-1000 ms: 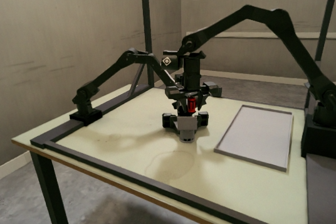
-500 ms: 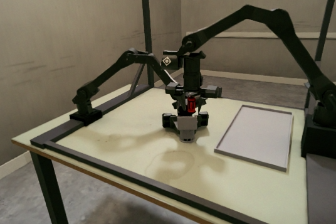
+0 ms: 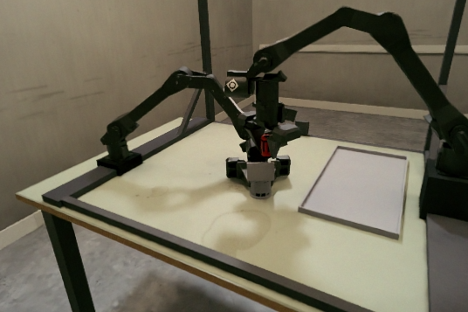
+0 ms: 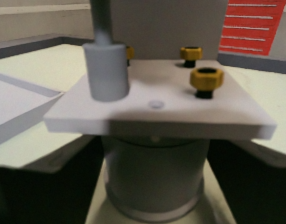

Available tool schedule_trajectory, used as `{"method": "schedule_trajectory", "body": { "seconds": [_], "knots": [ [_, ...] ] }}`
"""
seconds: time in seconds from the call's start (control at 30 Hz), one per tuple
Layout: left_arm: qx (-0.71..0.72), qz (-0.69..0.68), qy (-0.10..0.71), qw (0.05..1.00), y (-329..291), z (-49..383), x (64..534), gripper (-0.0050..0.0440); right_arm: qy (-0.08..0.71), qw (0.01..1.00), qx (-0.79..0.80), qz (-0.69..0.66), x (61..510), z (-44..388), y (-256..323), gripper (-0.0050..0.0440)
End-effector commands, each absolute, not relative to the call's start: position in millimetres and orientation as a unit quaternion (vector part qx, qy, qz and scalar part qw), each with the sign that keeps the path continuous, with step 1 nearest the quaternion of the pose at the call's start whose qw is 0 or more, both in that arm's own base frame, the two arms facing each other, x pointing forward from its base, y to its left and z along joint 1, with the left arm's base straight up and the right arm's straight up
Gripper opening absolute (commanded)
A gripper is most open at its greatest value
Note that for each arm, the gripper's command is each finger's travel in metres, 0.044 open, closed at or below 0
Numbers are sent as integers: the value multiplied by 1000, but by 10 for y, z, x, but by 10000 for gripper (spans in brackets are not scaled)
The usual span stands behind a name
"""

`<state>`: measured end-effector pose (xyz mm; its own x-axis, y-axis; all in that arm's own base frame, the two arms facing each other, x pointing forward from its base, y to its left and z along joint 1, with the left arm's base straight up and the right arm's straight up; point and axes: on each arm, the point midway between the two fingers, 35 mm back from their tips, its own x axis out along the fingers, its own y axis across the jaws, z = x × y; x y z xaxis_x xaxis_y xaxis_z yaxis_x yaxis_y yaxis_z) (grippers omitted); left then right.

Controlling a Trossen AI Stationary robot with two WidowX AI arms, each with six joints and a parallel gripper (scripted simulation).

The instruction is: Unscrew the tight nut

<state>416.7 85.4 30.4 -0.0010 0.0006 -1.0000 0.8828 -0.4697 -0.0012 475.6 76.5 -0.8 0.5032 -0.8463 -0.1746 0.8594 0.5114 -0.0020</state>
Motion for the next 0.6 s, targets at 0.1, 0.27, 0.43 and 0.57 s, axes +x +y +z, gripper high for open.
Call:
{"method": "schedule_trajectory", "body": {
  "seconds": [0.1,0.27,0.43,0.57],
  "knots": [
    [667,-647,259,263,864,387,4213,250,62,867,64,-491,4810,222,779,245],
    [689,-674,189,190,863,387,4212,250,62,867,64,-491,4810,222,779,245],
    [691,-676,180,181,864,386,4212,250,62,867,64,-491,4810,222,779,245],
    [694,-679,169,170,864,387,4212,250,62,867,64,-491,4810,222,779,245]
  ]
}}
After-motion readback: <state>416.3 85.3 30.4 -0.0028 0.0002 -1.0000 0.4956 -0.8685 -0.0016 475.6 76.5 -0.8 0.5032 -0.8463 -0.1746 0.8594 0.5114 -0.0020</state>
